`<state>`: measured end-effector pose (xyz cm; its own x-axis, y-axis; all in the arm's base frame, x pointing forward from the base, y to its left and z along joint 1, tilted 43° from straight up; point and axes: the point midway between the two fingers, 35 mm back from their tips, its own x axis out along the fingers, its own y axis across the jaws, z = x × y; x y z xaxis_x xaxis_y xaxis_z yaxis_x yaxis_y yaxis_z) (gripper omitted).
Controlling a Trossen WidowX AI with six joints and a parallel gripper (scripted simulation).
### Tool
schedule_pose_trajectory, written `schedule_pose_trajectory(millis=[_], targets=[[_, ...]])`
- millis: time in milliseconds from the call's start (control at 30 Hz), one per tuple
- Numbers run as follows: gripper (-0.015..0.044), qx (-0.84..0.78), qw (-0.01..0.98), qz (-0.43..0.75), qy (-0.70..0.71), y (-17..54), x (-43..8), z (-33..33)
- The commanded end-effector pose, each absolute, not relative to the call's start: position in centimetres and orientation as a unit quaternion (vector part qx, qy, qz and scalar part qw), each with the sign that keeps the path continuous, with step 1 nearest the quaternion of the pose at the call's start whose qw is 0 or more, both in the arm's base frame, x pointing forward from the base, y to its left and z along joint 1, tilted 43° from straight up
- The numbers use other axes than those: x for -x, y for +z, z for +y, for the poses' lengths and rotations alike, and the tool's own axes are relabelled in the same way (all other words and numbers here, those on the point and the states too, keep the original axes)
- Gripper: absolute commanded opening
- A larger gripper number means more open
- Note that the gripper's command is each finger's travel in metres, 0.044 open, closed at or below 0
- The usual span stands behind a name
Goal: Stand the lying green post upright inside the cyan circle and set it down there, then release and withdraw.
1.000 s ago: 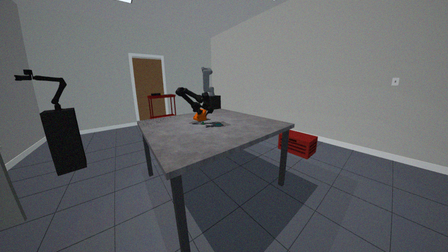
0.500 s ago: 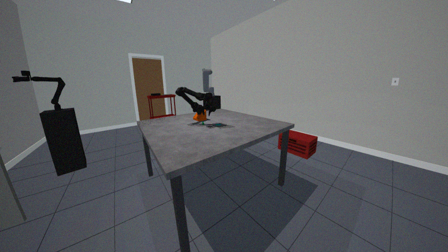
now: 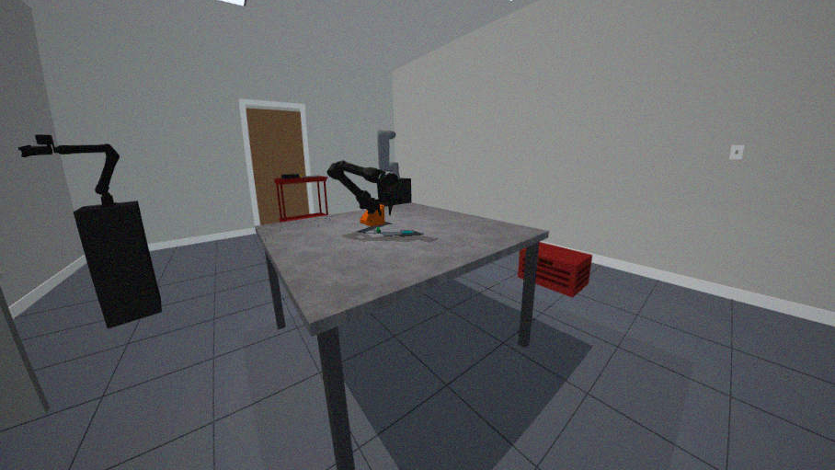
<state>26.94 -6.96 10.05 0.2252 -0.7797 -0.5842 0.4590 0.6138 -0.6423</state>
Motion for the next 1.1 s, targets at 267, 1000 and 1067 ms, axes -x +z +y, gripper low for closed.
schedule_pose_trajectory(millis=[267,1000,1067], targets=[[0.0233,0.033,0.672,0.569,-0.472,12.4,-21.4,-5.6],[0.0233,0.035,0.673,0.567,-0.474,3.8,-20.3,-13.6],[0.0233,0.035,0.673,0.567,-0.474,3.8,-20.3,-13.6]])
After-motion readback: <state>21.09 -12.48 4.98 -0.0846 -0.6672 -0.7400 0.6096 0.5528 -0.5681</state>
